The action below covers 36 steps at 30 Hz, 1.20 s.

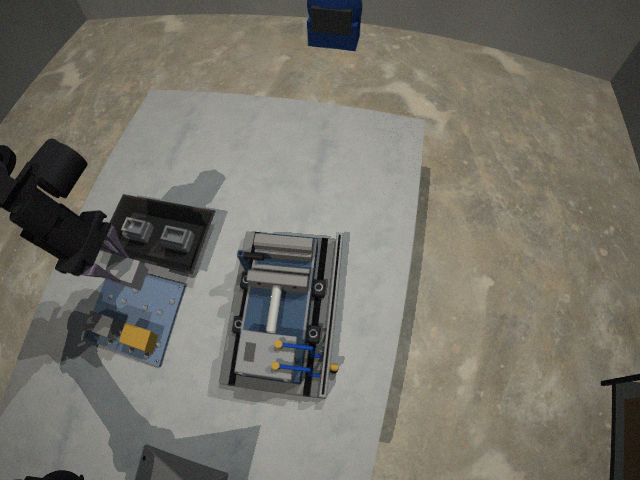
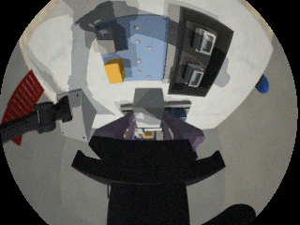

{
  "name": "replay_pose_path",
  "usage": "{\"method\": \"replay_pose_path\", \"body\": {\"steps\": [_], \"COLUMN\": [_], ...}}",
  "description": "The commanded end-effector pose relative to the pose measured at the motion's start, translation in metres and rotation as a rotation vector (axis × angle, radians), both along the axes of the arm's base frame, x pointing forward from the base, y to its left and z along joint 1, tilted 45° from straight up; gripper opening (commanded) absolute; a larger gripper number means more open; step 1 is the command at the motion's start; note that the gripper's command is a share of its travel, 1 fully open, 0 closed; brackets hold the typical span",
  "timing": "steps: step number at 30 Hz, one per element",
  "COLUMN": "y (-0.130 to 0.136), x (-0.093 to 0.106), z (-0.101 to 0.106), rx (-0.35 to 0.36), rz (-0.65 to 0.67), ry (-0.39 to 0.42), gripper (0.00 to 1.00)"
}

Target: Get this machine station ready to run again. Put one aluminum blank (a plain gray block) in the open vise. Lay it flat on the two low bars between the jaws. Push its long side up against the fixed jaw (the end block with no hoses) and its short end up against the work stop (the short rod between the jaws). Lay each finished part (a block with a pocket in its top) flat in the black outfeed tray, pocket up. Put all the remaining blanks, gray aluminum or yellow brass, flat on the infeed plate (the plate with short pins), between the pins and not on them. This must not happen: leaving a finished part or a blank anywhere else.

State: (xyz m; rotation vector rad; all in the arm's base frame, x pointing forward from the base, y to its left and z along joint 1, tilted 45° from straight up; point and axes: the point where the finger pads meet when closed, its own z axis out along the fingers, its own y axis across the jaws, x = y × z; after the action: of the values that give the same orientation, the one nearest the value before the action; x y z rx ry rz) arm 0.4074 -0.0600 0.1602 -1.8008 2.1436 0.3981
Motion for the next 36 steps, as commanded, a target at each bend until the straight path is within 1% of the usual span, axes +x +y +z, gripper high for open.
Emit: {"method": "replay_pose_path", "body": {"steps": [1,8,36], "y": [-0.0040,-0.0042,-0.0043], "x": [0.0067,0.0093,0.0105], "z": [0.0123,0.0153,0.0166], "rx": [-0.022,-0.025,-0.026], "rz": [-0.012,-0.005,-0.002], "ry": [-0.037,-0.047,-0.051], "gripper": [0.00,0.00,0.00]}}
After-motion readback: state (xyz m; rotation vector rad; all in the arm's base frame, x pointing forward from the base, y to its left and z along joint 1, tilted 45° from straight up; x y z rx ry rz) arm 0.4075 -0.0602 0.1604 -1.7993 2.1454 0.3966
